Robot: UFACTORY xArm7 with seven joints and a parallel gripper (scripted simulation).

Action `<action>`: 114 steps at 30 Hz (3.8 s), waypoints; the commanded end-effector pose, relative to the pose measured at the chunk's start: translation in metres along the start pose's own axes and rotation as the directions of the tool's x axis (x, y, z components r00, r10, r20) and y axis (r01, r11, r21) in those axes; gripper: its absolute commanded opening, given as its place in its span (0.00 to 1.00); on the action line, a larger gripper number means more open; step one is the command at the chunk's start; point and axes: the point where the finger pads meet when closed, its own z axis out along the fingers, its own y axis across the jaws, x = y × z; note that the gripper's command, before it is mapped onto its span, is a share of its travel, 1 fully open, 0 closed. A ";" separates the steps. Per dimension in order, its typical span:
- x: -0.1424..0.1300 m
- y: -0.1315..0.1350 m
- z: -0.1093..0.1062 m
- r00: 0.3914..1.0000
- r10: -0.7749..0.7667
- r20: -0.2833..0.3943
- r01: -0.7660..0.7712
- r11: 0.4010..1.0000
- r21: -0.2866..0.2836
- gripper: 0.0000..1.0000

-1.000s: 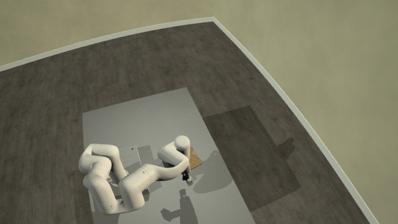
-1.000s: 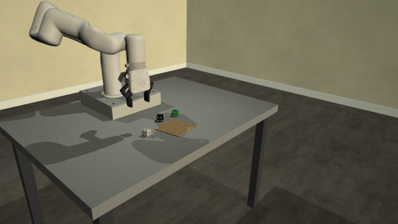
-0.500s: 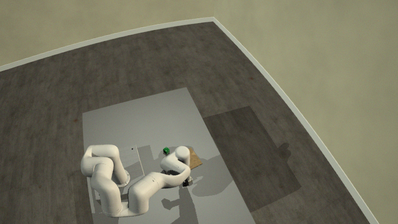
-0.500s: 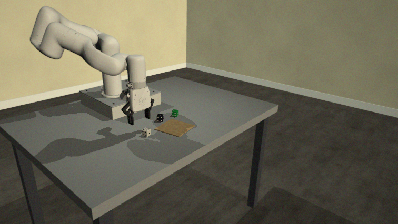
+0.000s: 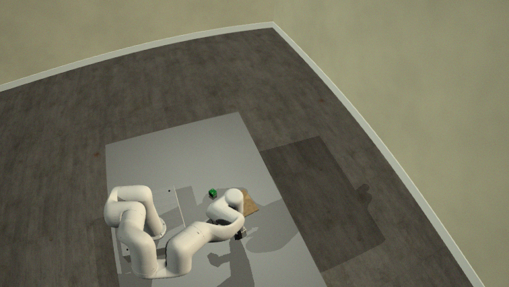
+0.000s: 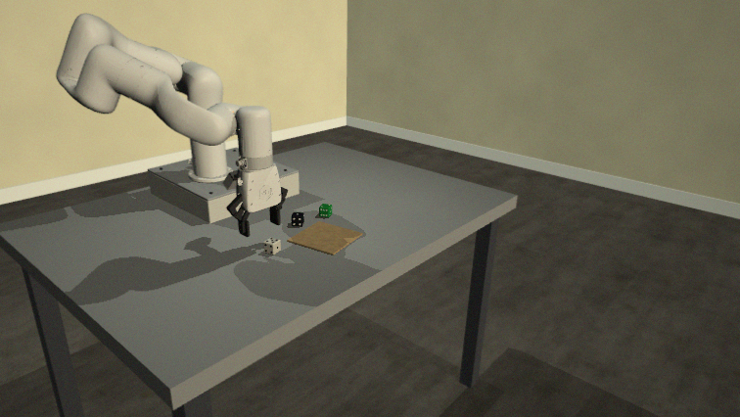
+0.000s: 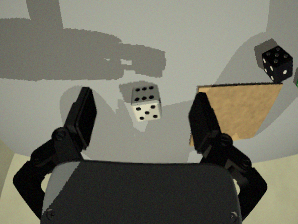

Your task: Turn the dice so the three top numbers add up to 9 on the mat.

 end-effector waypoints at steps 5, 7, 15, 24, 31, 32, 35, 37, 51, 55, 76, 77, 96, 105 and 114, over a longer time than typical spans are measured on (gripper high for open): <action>-0.001 0.000 -0.001 1.000 -0.001 0.003 0.001 1.000 0.001 1.00; -0.001 0.000 -0.001 1.000 -0.001 0.003 0.001 1.000 0.001 1.00; -0.001 0.000 -0.001 1.000 -0.001 0.003 0.001 1.000 0.001 1.00; -0.001 0.000 -0.001 1.000 -0.001 0.003 0.001 1.000 0.001 1.00; 0.001 0.004 -0.001 1.000 -0.001 0.003 0.001 1.000 0.001 1.00; 0.003 0.007 -0.001 1.000 -0.001 0.003 0.001 1.000 0.001 1.00; 0.007 0.015 -0.001 1.000 -0.001 0.003 0.001 1.000 0.001 1.00; 0.010 0.020 -0.001 1.000 -0.001 0.003 0.001 1.000 0.001 1.00; 0.063 0.124 -0.001 1.000 -0.001 0.003 0.001 1.000 0.001 1.00; 0.068 0.134 -0.001 1.000 -0.001 0.003 0.001 1.000 0.001 1.00; 0.076 0.149 -0.001 1.000 -0.001 0.003 0.001 1.000 0.001 1.00; 0.076 0.149 -0.001 1.000 -0.001 0.003 0.001 1.000 0.001 1.00; 0.076 0.149 -0.001 1.000 -0.001 0.003 0.001 1.000 0.001 1.00; 0.076 0.150 -0.001 1.000 -0.001 0.003 0.001 1.000 0.001 1.00; 0.072 0.189 -0.001 1.000 -0.001 0.003 0.001 1.000 0.001 1.00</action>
